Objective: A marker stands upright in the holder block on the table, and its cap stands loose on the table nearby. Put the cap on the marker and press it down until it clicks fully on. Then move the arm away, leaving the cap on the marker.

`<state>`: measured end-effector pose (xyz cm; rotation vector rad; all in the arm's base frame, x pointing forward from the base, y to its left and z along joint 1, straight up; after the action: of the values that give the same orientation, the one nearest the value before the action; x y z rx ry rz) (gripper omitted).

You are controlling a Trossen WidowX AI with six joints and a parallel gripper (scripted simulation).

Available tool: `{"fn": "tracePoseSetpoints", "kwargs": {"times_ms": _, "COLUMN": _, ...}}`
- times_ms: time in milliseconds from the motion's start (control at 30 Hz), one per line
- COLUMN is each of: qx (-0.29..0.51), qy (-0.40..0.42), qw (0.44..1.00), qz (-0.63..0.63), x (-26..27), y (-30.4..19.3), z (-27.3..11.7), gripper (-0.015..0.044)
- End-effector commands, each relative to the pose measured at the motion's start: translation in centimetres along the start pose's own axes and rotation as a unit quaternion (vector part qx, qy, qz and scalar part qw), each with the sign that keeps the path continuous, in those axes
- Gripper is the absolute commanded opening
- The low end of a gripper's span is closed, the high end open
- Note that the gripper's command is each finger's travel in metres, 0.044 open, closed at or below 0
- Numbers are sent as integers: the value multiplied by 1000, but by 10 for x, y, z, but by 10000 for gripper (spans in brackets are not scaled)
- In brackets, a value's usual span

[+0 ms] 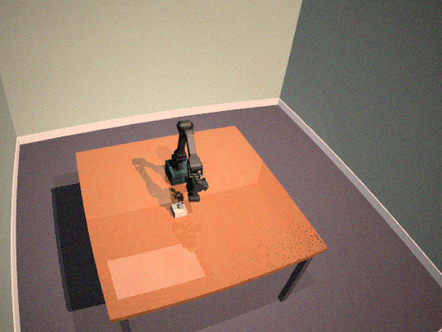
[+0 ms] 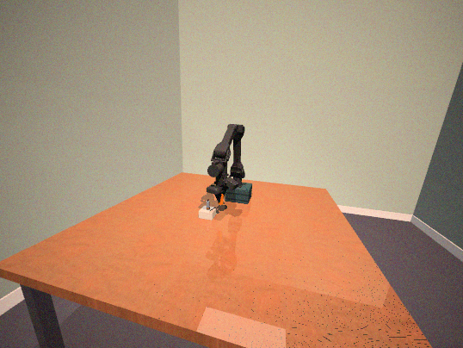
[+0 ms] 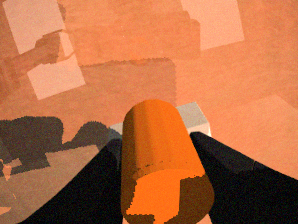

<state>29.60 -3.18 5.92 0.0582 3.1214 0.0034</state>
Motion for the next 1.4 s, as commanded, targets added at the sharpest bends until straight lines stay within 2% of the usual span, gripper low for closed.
{"fn": "tracePoseSetpoints", "kwargs": {"times_ms": 0, "qx": 0, "qy": -5, "qw": 1000, "qz": -1, "x": -2, "y": -15, "z": -9, "gripper": 0}}
{"fn": "tracePoseSetpoints", "kwargs": {"times_ms": 667, "qx": 2, "qy": -4, "qw": 1000, "qz": -3, "x": 3, "y": -72, "z": -32, "gripper": 0}}
{"fn": "tracePoseSetpoints", "kwargs": {"times_ms": 1367, "qx": 2, "qy": -4, "qw": 1000, "qz": -3, "x": 1, "y": -72, "z": -5, "gripper": 0}}
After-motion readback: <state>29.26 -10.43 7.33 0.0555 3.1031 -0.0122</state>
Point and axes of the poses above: the point midway between the two fingers, 35 mm back from their tips, its own z axis out along the fingers, its own x axis across the jaws, y = z × x, the point moved 1 cm from there along -z, back along the fingers, and after that the axes turned 12 degrees about -z, right-handed, at the moved point
